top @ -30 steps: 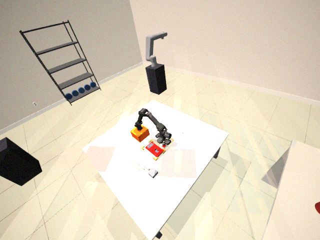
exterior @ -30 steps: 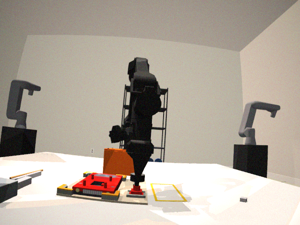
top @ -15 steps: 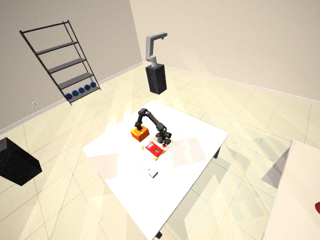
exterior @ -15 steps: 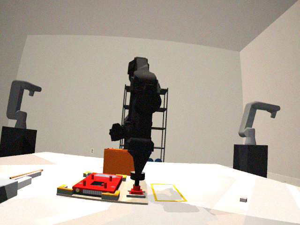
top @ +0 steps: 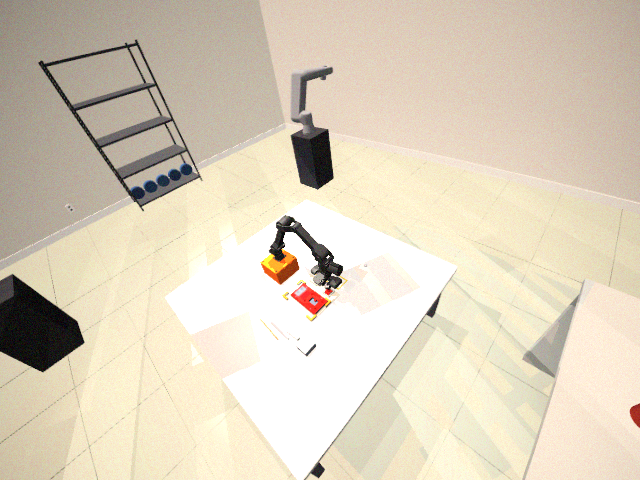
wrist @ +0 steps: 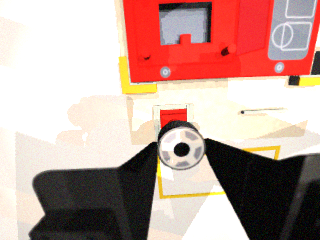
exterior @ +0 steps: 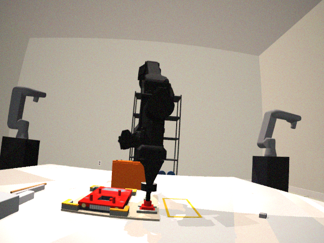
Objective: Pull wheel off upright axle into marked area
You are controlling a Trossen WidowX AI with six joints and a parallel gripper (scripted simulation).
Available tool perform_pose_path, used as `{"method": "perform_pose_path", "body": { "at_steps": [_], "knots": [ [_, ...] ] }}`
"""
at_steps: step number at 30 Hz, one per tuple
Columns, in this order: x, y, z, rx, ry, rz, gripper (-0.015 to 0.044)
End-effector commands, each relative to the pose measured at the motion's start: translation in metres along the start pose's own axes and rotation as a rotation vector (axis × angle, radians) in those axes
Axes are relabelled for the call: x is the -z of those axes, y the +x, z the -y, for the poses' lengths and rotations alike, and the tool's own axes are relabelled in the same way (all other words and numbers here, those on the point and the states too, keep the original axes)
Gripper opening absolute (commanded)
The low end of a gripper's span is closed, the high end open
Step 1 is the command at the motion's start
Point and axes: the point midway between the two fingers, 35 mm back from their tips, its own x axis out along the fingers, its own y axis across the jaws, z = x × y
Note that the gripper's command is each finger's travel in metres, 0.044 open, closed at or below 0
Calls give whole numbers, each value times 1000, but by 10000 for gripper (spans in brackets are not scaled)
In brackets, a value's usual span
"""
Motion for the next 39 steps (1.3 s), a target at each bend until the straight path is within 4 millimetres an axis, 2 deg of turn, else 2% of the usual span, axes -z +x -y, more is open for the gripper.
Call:
{"method": "perform_pose_path", "body": {
  "at_steps": [1,21,25,30,32,33,39],
  "knots": [
    [0,-2,0,0,-2,0,0],
    [0,-9,0,-1,-3,-1,0],
    [0,-19,0,-2,-3,-1,0],
    [-1,-42,2,-2,-3,-1,0],
    [-1,-43,3,-2,-3,-1,0],
    [0,-34,2,2,0,0,0],
    [22,-36,13,2,-1,-2,0]
  ]
}}
